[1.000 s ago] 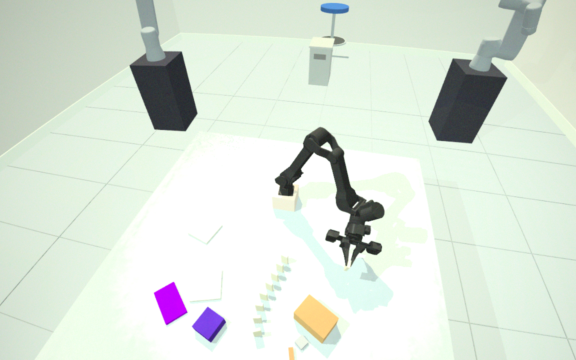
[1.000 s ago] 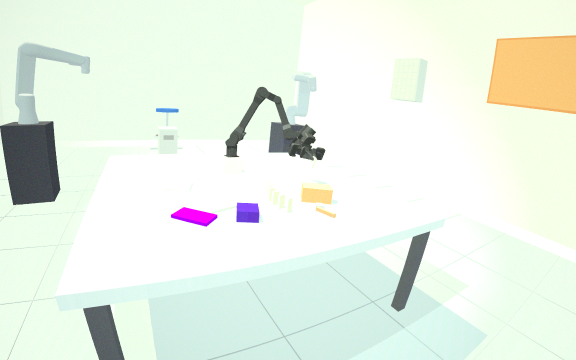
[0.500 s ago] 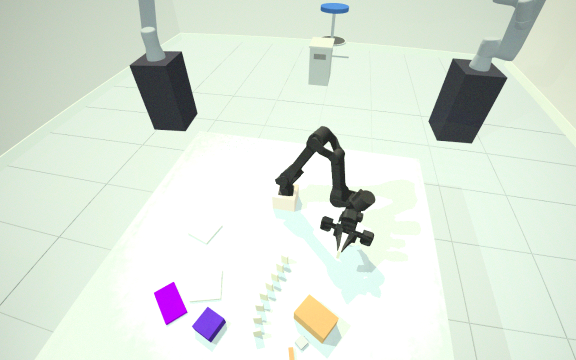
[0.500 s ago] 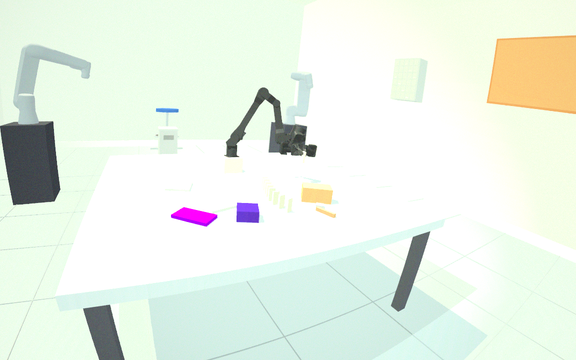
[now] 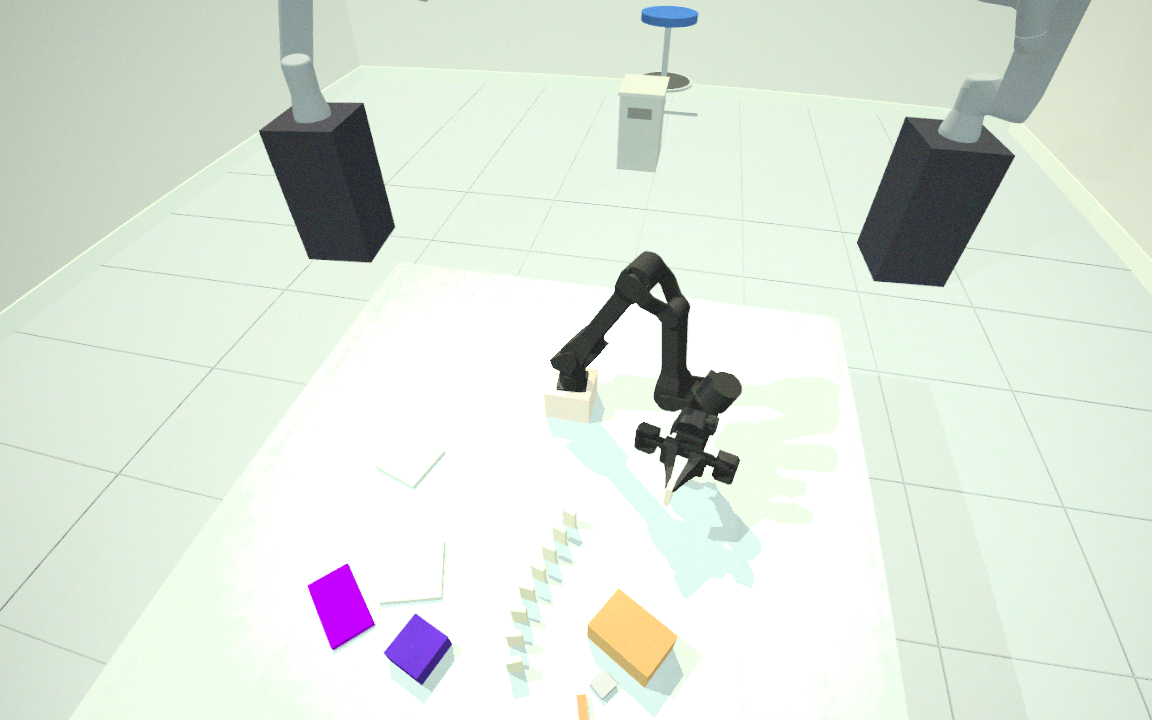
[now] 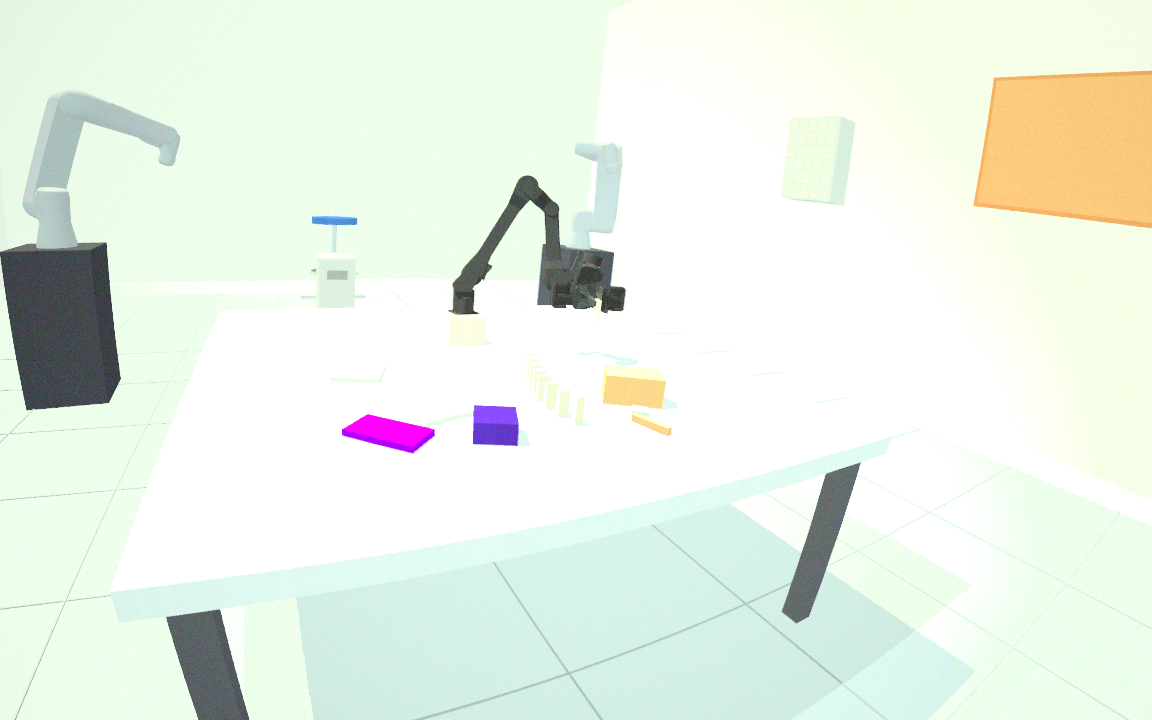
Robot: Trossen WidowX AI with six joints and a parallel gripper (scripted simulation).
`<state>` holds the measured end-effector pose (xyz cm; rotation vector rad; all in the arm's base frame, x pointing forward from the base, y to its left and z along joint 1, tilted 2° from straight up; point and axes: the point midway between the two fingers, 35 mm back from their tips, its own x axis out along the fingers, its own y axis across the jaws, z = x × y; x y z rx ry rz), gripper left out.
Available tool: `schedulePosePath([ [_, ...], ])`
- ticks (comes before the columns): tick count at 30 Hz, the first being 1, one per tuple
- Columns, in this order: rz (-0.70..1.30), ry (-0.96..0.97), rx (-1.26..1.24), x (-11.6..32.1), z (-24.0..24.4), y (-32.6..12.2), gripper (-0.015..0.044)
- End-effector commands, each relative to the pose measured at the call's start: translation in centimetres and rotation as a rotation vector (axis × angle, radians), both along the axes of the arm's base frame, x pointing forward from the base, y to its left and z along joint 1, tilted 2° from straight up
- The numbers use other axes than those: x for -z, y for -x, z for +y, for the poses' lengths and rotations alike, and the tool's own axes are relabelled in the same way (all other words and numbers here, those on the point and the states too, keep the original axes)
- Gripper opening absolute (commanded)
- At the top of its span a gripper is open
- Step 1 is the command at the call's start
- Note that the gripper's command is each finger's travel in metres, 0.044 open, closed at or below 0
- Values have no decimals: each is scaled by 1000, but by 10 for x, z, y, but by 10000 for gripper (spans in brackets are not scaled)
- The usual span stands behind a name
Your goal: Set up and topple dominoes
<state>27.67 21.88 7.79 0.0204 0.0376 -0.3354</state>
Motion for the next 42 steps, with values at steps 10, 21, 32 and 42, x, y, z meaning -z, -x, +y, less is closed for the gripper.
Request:
schedulePosePath([
  [10,-1,2,4,7,1,0,30],
  [21,-1,2,3,40,5,-3,30],
  [32,-1,1,2,74,4,-4,30],
  [42,0,2,1,106,-1,-2,30],
])
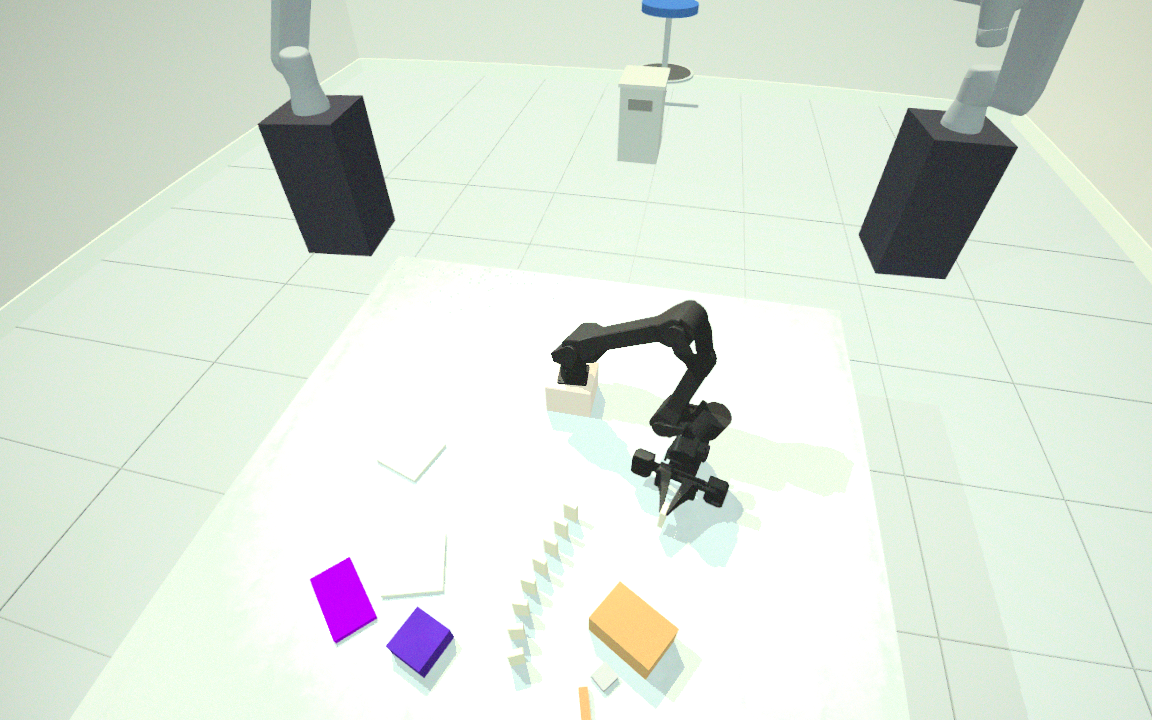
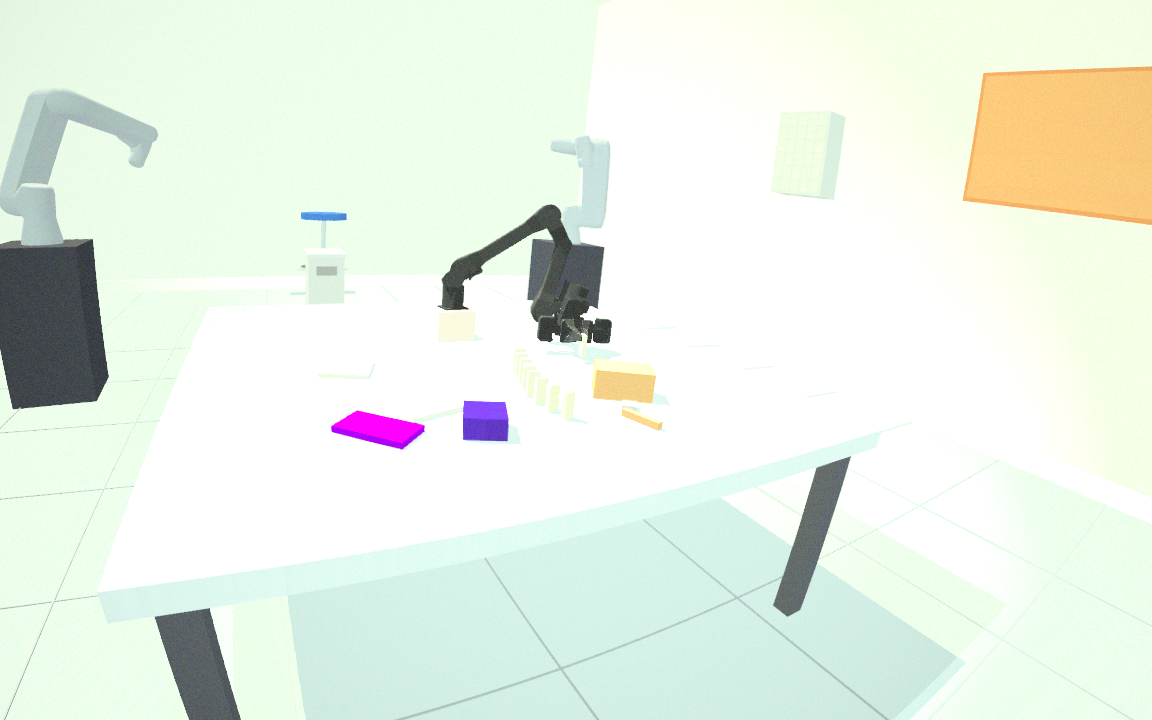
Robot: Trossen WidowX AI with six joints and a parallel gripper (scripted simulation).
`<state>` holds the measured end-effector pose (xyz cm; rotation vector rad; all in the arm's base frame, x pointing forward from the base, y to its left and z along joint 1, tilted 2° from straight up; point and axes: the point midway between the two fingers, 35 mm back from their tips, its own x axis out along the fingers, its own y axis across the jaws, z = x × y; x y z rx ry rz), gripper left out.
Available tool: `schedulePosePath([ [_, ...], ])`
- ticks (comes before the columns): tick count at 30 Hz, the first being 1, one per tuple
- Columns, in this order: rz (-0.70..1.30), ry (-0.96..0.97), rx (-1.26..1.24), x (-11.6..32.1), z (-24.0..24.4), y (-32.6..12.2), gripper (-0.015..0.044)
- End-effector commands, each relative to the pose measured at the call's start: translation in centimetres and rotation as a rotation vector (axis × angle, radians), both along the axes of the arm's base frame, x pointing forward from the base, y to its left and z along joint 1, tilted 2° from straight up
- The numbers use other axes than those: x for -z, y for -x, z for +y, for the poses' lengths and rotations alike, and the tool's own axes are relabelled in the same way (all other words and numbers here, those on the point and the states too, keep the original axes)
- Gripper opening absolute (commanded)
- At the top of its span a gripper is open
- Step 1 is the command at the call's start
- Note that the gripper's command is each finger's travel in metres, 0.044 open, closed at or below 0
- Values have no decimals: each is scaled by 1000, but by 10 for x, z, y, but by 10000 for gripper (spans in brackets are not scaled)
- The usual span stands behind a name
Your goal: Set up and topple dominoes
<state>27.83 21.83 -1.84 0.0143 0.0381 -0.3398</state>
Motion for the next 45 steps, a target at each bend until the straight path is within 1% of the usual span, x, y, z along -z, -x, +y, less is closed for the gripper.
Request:
schedulePosePath([
  [1,-1,-4,-4,12,-1,0,30],
  [13,-1,-4,-4,14,-1,0,30],
  [28,-1,-4,-4,14,-1,0,423],
  [29,-1,-4,-3,13,-1,0,440],
  [34,-2,-4,-1,-29,-2,-1,440],
  [39,6,8,-7,-35,-1,-3,440],
  [41,75,103,-56,-31,11,-17,440],
  [45,303,368,-208,-19,37,-55,440],
])
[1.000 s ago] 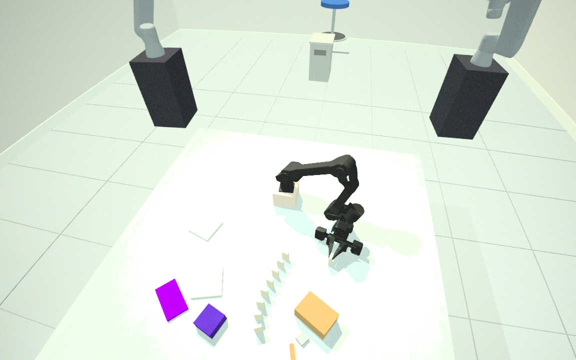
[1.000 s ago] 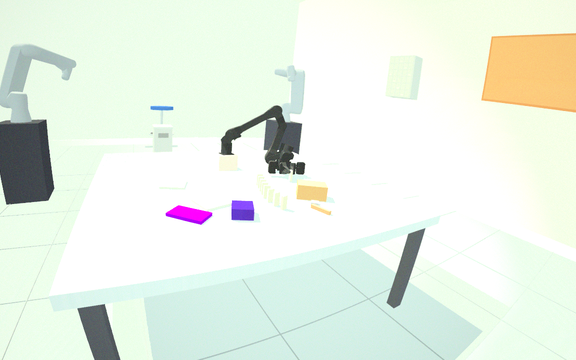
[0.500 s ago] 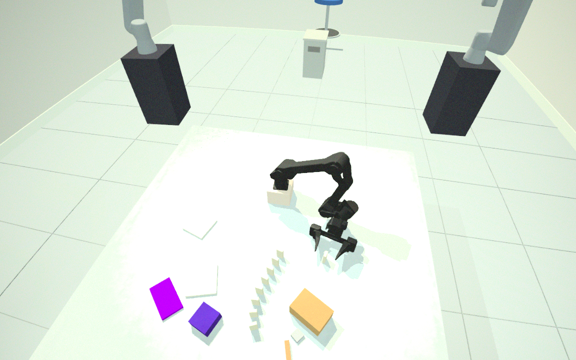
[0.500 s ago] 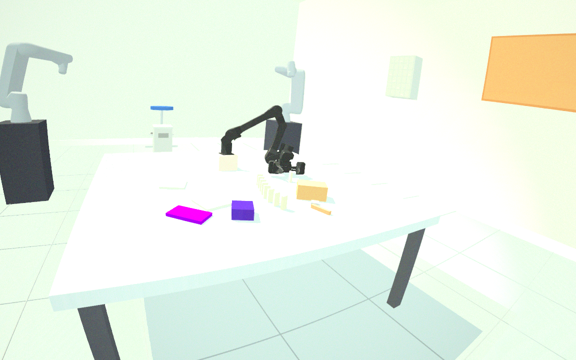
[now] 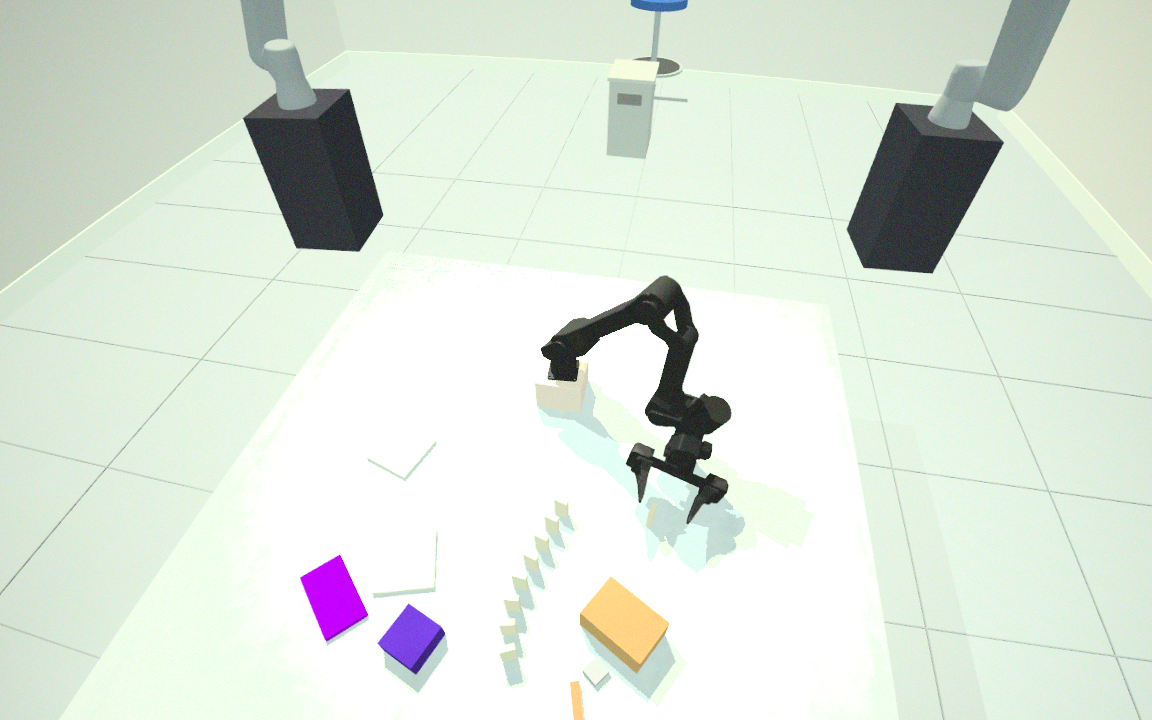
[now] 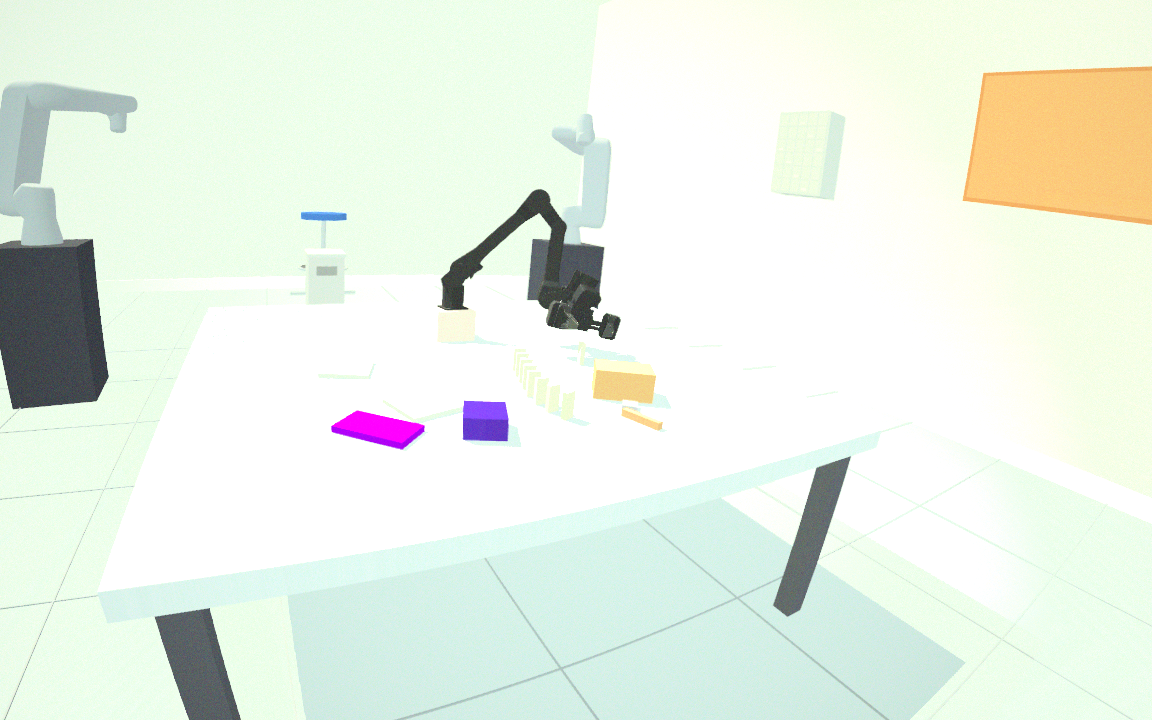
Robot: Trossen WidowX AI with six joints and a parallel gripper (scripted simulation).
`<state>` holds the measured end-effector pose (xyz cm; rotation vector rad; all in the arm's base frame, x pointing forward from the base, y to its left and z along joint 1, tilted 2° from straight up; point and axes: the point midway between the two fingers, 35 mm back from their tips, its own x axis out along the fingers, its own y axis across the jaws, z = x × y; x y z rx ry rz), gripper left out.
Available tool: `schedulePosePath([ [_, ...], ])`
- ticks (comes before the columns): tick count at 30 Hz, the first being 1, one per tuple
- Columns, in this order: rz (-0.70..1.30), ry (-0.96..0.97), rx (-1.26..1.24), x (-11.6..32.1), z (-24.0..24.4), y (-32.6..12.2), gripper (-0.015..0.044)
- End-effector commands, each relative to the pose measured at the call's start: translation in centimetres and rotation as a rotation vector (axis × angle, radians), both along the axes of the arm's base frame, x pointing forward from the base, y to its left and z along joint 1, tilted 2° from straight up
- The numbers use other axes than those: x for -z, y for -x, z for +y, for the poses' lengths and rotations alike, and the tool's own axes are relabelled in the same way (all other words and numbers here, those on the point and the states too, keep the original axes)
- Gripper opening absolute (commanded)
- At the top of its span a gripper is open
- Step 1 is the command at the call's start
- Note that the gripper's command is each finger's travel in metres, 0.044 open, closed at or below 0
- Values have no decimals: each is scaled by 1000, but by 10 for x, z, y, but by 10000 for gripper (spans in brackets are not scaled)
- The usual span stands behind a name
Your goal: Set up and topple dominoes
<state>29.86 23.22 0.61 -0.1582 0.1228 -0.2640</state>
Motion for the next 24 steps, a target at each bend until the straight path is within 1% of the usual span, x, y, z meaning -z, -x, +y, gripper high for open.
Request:
schedulePosePath([
  [1,254,274,-165,8,27,-43,440],
  [6,569,552,-362,14,31,-70,440],
  [7,590,568,-403,8,34,-77,440],
  [13,760,649,-527,7,29,-80,440],
  [14,778,645,-572,1,31,-85,440],
  [22,1003,683,-744,-7,16,-73,440],
  [24,1042,668,-814,-17,15,-73,440],
])
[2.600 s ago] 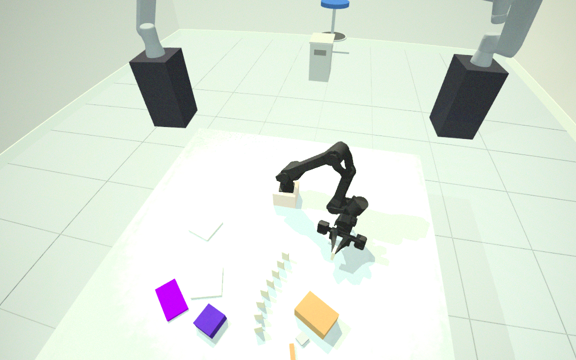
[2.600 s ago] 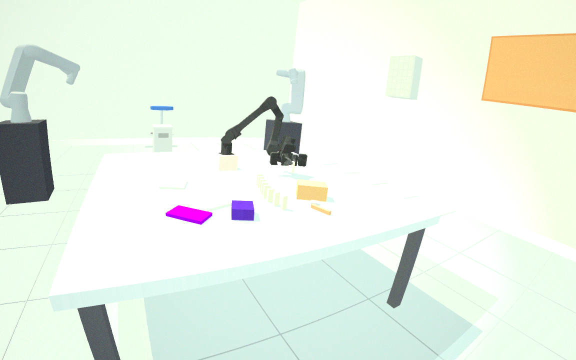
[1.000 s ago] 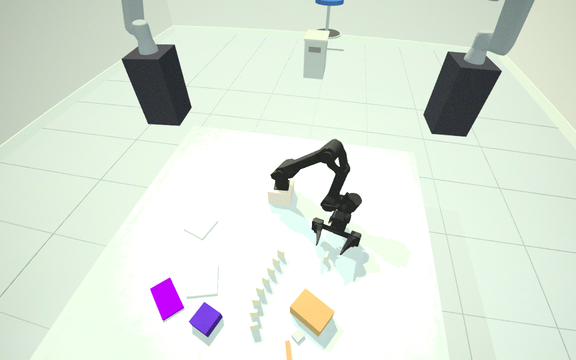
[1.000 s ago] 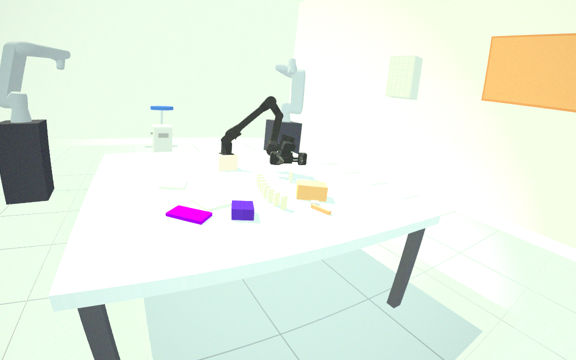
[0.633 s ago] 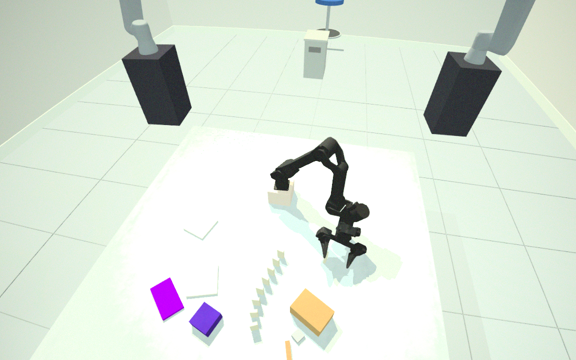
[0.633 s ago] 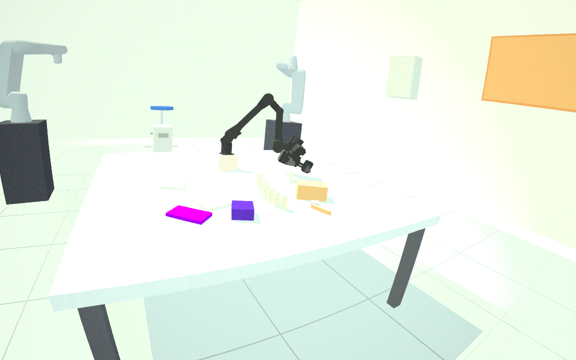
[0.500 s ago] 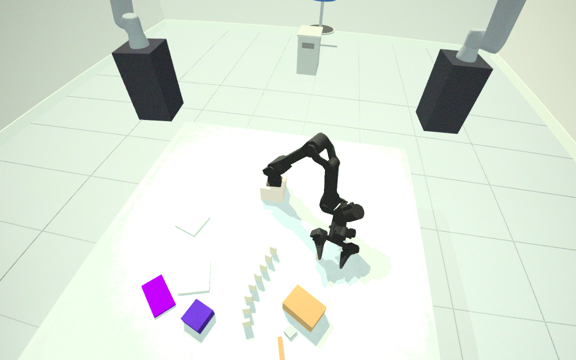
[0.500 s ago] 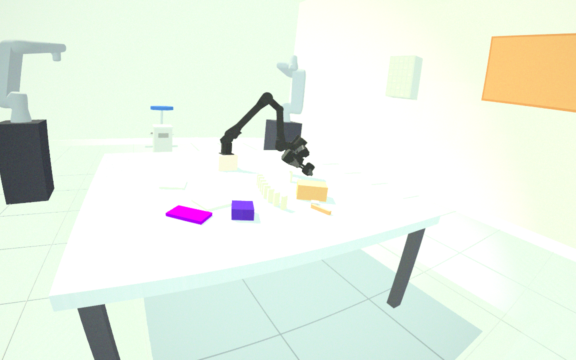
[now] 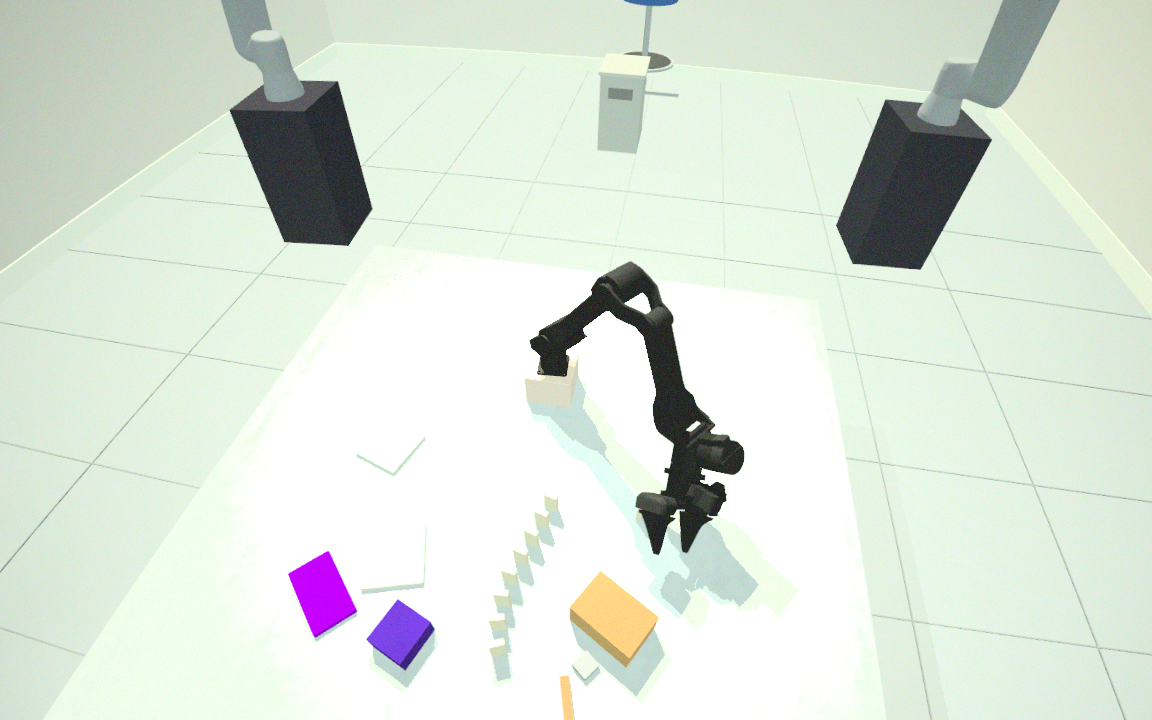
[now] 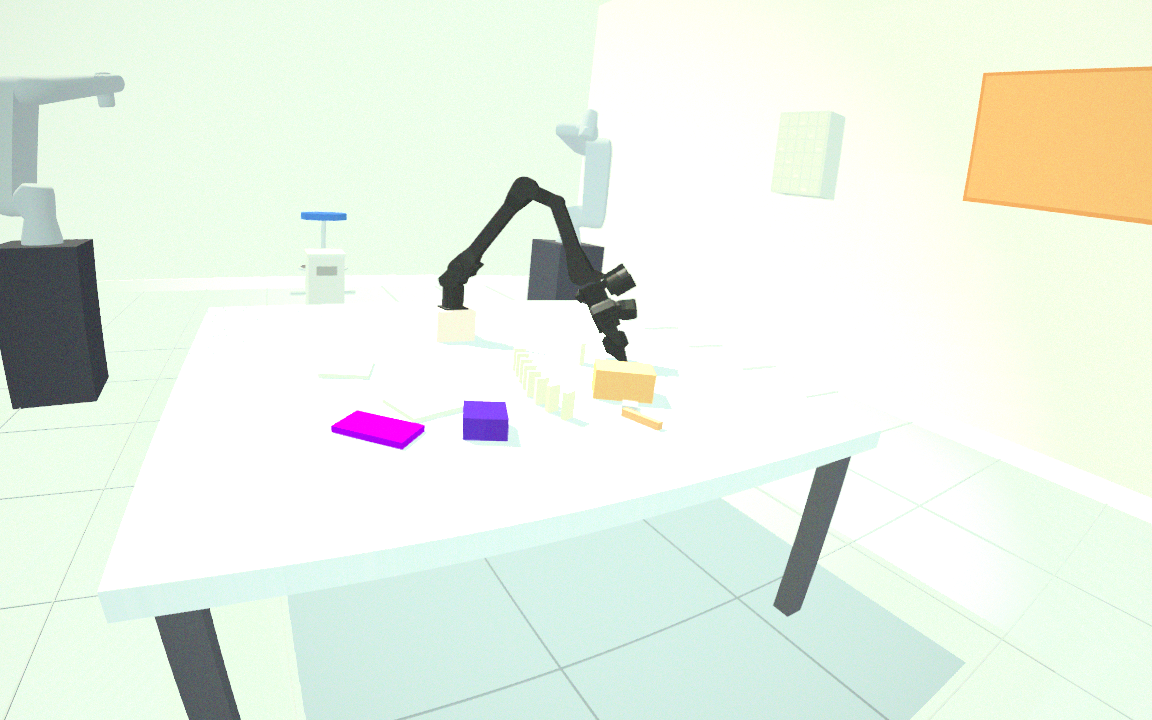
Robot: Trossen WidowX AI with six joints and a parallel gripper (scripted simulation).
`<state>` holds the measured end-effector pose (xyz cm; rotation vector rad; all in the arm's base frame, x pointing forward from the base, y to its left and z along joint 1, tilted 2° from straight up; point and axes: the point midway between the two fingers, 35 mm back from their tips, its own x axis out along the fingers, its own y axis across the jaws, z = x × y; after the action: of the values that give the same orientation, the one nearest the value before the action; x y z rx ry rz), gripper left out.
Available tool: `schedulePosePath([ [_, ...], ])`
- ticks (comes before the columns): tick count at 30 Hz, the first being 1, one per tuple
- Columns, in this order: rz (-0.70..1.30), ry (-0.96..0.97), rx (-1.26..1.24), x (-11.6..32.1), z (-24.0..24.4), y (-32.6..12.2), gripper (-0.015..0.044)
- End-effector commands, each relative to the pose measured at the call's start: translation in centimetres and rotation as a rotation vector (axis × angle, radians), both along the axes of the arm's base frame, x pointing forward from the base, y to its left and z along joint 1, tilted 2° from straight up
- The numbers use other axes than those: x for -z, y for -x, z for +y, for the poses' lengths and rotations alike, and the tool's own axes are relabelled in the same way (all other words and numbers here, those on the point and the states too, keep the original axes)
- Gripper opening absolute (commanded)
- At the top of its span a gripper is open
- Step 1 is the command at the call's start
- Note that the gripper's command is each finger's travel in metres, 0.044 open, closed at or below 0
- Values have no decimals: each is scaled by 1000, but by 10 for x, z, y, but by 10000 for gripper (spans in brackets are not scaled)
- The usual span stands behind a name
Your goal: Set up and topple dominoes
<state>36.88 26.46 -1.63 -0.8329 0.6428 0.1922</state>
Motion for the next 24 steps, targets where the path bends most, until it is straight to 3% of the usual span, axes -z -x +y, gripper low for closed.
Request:
schedulePosePath([
  [1,506,98,-297,-41,-20,1,440],
  [7,701,107,-358,-53,-37,24,440],
  [24,938,83,-417,-78,-59,59,440],
])
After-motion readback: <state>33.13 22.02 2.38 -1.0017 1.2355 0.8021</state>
